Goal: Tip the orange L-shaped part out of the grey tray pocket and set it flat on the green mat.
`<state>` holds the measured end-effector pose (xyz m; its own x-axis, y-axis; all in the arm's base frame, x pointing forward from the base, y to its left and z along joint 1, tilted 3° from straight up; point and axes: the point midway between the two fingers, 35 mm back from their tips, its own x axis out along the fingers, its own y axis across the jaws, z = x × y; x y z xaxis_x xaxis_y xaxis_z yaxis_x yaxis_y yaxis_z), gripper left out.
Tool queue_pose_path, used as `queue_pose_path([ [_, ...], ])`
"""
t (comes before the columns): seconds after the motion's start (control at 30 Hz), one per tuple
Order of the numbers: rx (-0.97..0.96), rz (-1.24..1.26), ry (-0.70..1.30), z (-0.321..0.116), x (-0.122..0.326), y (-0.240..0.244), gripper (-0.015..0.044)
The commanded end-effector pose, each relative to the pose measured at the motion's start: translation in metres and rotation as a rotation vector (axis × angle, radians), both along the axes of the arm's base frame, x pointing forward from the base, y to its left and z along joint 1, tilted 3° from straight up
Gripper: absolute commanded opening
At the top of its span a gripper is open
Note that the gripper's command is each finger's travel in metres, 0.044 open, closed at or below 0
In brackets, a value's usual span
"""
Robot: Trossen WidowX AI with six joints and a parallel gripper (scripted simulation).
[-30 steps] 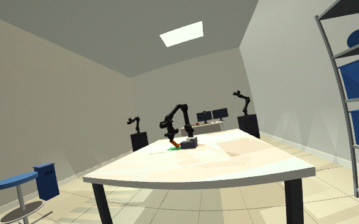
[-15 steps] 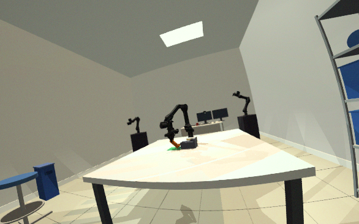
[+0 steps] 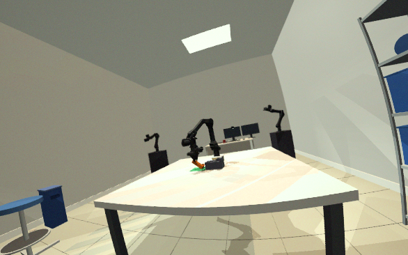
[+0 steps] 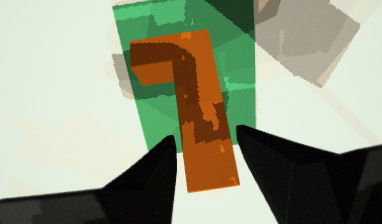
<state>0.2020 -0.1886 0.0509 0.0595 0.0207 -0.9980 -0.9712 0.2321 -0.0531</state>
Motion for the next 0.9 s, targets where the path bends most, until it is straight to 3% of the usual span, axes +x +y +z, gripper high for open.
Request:
queue_pose_path([
  [0.0, 0.000, 0.000, 0.000, 0.007, 0.000, -0.001, 0.0289],
  [0.17, 0.000, -0.002, -0.001, 0.056, -0.001, -0.004, 0.0400],
  [0.3, 0.001, -0.003, -0.001, 0.088, -0.005, -0.002, 0.0400],
  [0.87, -0.011, -0.005, -0.011, 0.083, -0.003, -0.003, 0.0400],
])
